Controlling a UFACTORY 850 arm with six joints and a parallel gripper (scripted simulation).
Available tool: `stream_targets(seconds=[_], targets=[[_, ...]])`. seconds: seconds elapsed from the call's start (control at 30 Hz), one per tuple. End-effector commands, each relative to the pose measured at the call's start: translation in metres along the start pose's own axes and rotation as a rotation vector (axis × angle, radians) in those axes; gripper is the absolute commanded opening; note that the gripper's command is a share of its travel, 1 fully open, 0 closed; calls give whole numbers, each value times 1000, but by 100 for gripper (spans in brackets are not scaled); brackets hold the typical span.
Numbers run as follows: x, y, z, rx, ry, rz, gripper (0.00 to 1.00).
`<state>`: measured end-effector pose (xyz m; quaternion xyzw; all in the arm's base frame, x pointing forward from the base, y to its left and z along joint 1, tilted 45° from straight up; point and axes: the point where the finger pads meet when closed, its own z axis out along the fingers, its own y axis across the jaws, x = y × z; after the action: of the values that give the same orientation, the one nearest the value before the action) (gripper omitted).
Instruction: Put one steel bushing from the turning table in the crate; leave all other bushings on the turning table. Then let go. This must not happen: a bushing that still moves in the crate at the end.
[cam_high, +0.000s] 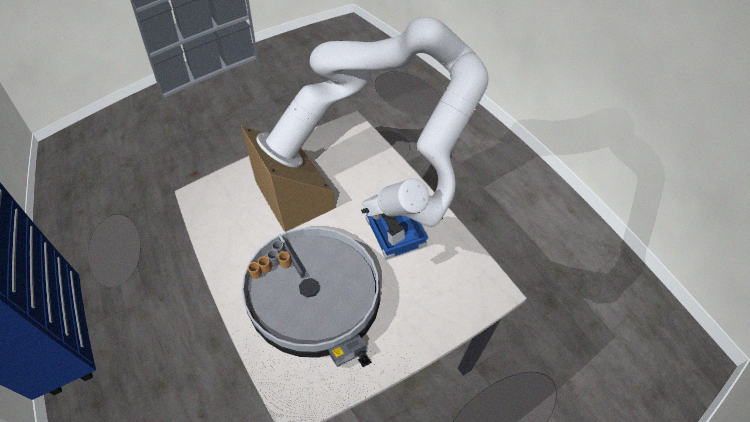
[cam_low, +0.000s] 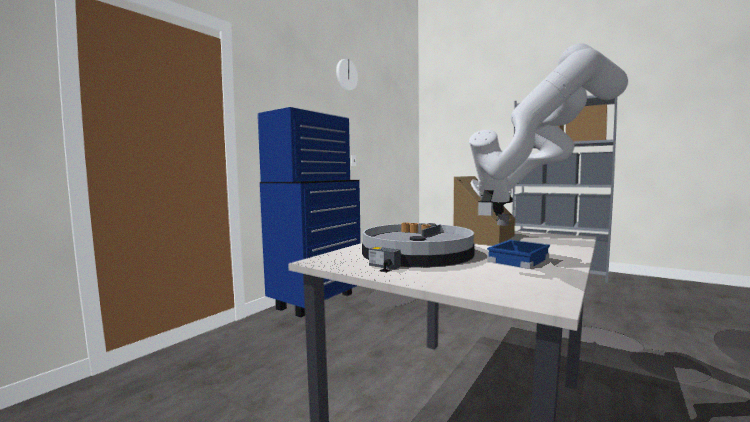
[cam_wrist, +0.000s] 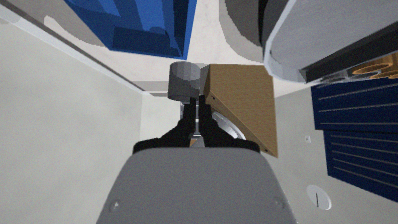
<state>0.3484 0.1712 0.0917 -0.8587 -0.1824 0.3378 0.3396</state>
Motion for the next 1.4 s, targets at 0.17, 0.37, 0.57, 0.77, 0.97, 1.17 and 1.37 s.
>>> stream_targets(seconds=[0.17, 0.37, 0.57, 0.77, 0.97, 1.17, 1.37], targets=[[11, -56, -10, -1, 1, 2, 0], [12, -61, -10, -1, 1, 2, 0], [12, -62, -11, -1, 1, 2, 0], [12, -62, -11, -1, 1, 2, 0], [13, -62, -9, -1, 1, 2, 0], [29, -62, 10, -1, 1, 2, 0], [47, -62, 31, -1, 1, 2, 0]])
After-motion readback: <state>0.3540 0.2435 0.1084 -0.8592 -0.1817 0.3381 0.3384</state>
